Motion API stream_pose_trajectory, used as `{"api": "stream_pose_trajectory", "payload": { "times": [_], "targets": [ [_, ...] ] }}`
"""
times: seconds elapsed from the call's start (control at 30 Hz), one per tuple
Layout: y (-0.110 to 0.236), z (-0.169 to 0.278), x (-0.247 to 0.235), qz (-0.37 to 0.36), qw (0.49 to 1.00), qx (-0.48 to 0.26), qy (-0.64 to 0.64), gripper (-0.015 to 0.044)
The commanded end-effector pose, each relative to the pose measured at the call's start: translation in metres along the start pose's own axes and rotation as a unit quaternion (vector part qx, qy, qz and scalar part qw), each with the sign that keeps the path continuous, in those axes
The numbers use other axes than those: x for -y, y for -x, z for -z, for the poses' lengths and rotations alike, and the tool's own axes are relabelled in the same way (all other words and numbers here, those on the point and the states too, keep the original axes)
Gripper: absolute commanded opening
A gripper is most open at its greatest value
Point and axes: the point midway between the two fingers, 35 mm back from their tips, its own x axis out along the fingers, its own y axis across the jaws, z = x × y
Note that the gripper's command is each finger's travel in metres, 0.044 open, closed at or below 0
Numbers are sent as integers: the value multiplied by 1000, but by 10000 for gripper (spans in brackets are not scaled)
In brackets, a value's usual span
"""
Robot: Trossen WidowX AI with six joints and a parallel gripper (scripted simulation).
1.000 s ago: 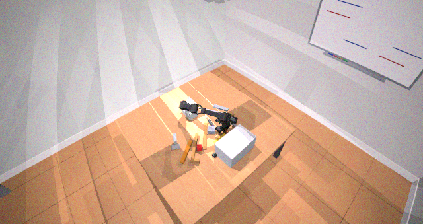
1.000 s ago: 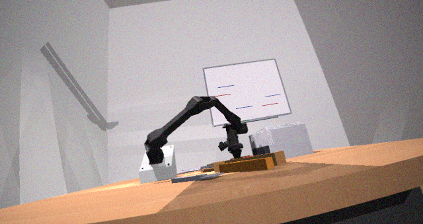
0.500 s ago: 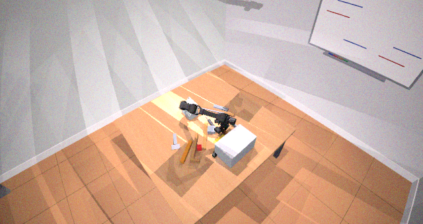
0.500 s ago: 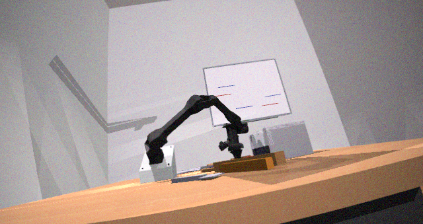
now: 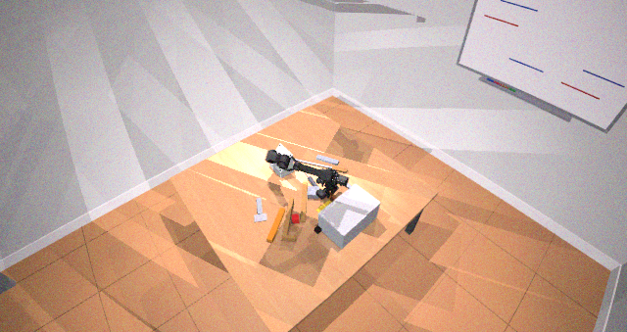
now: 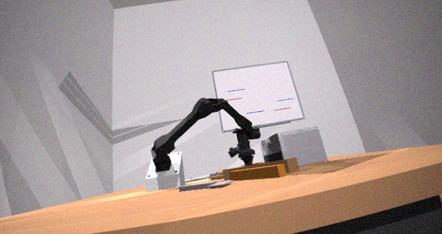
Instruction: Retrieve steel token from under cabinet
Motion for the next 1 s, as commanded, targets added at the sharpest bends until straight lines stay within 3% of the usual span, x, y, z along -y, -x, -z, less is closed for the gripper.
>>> {"api": "stream_pose_trajectory", "payload": {
  "times": [0.0,0.97],
  "targets": [
    [-1,0,-8,-3,1000,1,-6,0],
    [-1,-15,-9,-3,1000,2,-5,0]
  ]
}}
